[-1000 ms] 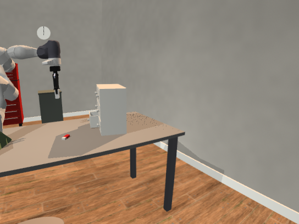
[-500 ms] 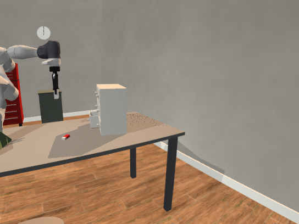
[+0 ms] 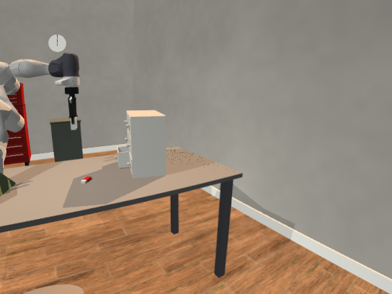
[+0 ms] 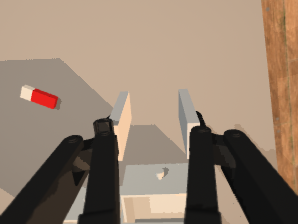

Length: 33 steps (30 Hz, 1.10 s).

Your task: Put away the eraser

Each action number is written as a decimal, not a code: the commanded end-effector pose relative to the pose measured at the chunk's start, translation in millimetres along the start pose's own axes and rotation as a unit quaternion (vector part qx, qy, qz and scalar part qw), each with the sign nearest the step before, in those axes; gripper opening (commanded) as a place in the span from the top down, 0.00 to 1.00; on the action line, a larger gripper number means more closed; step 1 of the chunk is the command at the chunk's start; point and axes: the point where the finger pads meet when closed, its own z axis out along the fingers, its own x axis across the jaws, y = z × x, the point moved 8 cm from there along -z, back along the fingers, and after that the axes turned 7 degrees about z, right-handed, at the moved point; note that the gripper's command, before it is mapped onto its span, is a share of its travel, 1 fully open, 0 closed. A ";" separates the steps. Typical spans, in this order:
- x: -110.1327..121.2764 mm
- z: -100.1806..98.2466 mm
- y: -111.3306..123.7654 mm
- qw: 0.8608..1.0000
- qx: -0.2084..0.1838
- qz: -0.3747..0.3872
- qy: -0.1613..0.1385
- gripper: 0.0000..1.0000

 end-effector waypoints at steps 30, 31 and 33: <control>2.0 0.8 13.5 0.989 0.000 -0.145 0.000 0.00; 2.0 0.8 13.5 0.989 0.000 -0.145 0.000 0.00; 2.4 1.0 17.2 0.983 0.000 -0.185 0.000 0.00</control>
